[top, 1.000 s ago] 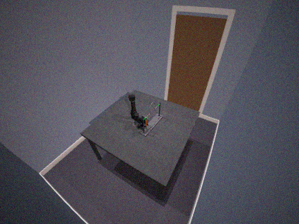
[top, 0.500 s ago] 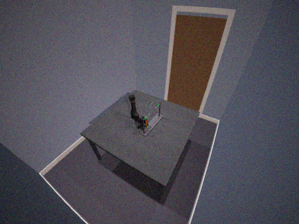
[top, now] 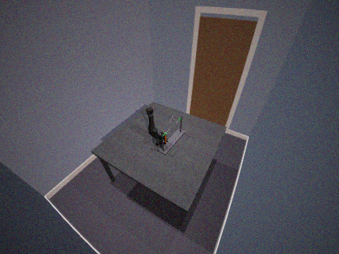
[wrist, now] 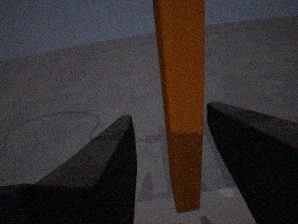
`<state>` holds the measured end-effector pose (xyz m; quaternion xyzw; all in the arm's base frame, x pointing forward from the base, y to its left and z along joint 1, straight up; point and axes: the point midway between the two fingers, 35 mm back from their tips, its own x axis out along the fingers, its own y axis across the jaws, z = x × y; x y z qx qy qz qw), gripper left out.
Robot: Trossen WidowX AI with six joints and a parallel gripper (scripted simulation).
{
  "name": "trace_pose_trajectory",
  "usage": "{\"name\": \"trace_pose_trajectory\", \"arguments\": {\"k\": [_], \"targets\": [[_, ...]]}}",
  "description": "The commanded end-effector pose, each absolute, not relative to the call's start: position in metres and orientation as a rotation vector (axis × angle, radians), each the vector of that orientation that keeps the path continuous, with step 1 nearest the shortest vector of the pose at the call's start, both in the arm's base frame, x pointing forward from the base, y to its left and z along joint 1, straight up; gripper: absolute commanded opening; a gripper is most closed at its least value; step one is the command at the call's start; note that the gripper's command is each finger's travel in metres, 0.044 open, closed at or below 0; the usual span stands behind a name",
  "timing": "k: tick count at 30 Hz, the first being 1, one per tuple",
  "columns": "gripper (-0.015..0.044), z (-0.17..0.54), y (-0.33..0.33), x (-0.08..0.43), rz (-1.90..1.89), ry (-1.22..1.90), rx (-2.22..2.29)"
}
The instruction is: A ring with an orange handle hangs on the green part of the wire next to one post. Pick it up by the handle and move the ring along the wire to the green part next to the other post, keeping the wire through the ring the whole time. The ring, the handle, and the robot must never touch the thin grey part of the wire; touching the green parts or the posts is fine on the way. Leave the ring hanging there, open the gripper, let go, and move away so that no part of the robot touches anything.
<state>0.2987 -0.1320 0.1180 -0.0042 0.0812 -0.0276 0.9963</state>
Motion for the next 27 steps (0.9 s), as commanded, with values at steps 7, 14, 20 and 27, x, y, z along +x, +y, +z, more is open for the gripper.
{"name": "trace_pose_trajectory", "arguments": {"k": [7,14,20,27], "targets": [[0.0107,0.118,-0.132,0.2987,-0.055,0.163,-0.008],[-0.0076,0.118,-0.132,0.2987,-0.055,0.163,-0.008],[-0.015,0.118,-0.132,0.2987,-0.055,0.163,-0.008],[-0.015,0.1195,-0.1319,0.2988,-0.055,0.162,-0.008]]}}
